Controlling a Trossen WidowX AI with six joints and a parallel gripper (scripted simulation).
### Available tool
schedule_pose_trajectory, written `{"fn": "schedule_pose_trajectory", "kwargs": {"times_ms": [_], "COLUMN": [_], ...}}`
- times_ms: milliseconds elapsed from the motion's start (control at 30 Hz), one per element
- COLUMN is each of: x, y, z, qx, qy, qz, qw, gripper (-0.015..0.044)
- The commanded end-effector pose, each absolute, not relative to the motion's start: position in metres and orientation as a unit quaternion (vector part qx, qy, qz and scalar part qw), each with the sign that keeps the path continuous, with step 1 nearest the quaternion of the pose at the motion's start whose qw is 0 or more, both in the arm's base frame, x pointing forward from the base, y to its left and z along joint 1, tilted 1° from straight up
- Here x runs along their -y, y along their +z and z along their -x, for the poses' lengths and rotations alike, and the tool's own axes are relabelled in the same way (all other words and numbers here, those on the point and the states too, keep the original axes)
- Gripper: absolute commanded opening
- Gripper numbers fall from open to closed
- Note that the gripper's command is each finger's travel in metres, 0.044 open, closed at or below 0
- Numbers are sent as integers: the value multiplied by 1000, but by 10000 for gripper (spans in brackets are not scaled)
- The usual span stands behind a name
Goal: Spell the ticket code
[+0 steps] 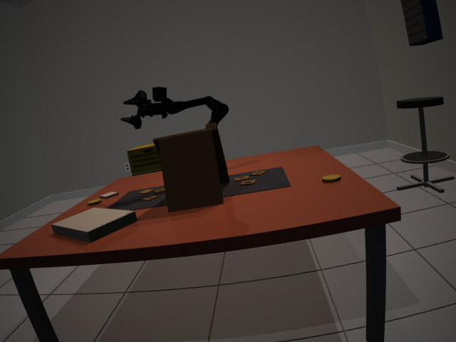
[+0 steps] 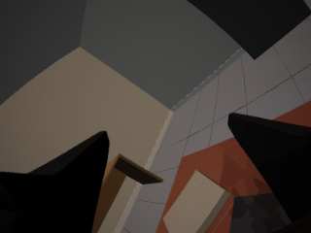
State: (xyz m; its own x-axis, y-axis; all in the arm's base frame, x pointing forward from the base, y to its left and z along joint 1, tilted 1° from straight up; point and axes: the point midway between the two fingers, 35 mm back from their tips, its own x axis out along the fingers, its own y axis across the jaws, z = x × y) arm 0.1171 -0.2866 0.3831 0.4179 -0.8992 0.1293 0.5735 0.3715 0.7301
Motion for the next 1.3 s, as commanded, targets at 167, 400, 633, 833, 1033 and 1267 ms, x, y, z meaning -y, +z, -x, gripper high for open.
{"fn": "schedule_pose_trajectory", "kwargs": {"times_ms": [167, 400, 633, 833, 1033, 1267], "x": [219, 159, 92, 87, 87, 87], "y": [283, 233, 195, 193, 193, 193], "z": [-182, -200, -199, -198, -198, -198], "qx": [-75, -221, -306, -309, -309, -309], "qy": [-358, -209, -25, -12, -12, -12], "qz": [-183, -87, 11, 18, 18, 18], "qw": [912, 949, 952, 951, 951, 951], "gripper": [440, 440, 440, 440, 440, 440]}}
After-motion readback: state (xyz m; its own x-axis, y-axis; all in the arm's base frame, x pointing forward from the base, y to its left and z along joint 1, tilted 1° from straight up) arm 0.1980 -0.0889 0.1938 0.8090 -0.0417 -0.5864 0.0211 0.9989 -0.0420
